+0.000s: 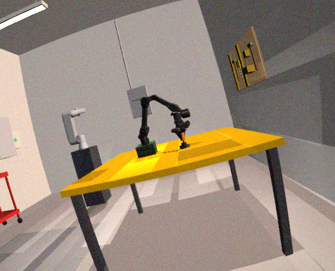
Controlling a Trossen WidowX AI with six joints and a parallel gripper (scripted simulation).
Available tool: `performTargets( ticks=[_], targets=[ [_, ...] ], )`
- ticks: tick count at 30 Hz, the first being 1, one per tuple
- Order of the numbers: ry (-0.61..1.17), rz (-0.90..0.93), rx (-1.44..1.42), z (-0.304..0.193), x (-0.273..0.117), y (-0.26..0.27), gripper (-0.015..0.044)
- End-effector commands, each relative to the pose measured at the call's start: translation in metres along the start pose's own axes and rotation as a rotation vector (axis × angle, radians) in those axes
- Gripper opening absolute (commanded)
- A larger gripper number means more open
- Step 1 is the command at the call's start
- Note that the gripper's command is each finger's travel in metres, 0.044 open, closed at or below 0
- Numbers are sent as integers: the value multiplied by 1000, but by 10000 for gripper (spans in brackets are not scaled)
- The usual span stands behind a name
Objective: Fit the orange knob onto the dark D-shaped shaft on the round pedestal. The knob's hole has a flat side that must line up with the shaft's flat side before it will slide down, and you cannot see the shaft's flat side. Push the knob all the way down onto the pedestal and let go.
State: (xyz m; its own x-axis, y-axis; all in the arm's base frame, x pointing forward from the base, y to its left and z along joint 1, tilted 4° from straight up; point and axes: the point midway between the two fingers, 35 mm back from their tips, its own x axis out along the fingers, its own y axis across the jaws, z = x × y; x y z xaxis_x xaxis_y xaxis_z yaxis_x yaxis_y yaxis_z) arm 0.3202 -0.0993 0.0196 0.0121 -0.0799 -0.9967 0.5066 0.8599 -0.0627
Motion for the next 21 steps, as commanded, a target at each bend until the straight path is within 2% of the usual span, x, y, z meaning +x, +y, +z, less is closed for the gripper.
performTargets(
  ticks=[1, 13, 21],
  targets=[
    [1, -5, 6, -1, 1, -1, 0],
    [1, -5, 15, 0, -5, 0, 0],
    [1, -5, 216, 3, -2, 0, 0]
  ],
)
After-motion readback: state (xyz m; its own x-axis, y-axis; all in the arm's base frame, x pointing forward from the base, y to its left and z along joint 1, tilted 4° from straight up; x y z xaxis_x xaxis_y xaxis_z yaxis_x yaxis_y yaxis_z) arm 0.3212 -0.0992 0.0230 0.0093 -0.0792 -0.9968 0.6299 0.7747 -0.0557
